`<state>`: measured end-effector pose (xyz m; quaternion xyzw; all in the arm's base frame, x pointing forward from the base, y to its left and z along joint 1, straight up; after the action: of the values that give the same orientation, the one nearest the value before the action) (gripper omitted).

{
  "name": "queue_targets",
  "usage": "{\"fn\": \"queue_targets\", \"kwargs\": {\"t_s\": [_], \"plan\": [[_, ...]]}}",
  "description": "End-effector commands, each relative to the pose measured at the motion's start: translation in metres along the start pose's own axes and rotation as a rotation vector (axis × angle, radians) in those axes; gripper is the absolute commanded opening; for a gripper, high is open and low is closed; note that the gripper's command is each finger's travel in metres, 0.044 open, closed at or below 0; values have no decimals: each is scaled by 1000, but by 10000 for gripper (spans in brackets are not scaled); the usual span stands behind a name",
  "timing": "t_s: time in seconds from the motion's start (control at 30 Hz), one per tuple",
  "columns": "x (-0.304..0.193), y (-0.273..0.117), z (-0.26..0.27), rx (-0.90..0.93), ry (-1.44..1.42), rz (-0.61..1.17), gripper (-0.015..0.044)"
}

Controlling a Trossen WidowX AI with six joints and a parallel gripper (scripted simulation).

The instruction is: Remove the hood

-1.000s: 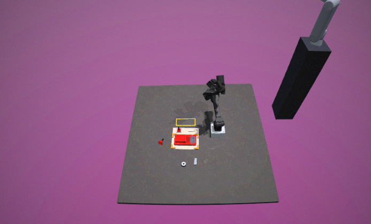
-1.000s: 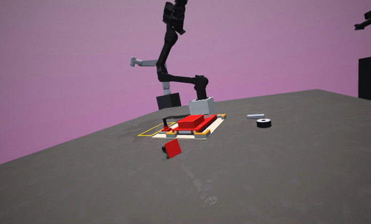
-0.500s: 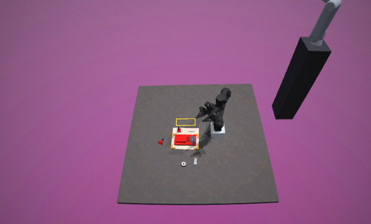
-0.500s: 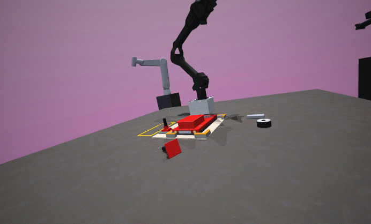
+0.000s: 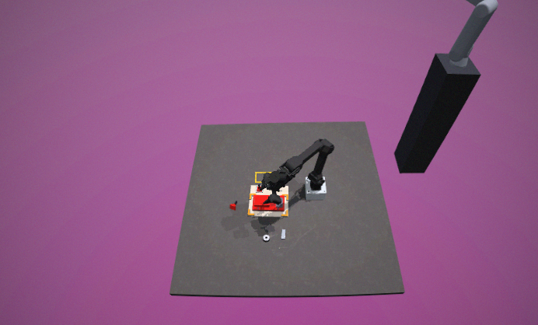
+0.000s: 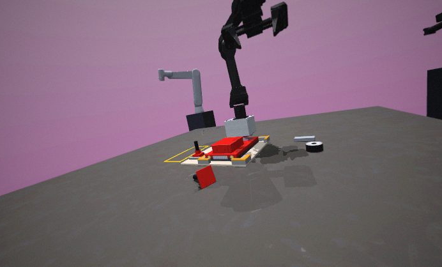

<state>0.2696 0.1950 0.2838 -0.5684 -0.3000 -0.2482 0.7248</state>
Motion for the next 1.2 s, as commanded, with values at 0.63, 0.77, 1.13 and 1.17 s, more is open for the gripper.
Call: {"fn": "queue_targets", "kwargs": {"t_s": [0.63, 0.77, 1.13, 1.17], "plan": [[-78, 147, -152, -278, 221, 759, 440], [-80, 148, -152, -278, 221, 759, 440], [-87, 156, -154, -278, 221, 759, 440], [-87, 157, -154, -278, 221, 759, 440]]}}
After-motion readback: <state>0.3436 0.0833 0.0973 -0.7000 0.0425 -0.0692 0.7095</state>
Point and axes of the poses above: the point midway between the two fingers, 35 mm back from their tips, its own y axis out along the fingers, its own z axis across the jaws, x = y × z, the point moved 4 cm from there along -y, back along the fingers, and after that the axes turned 7 degrees about y, right-handed, at the moved point
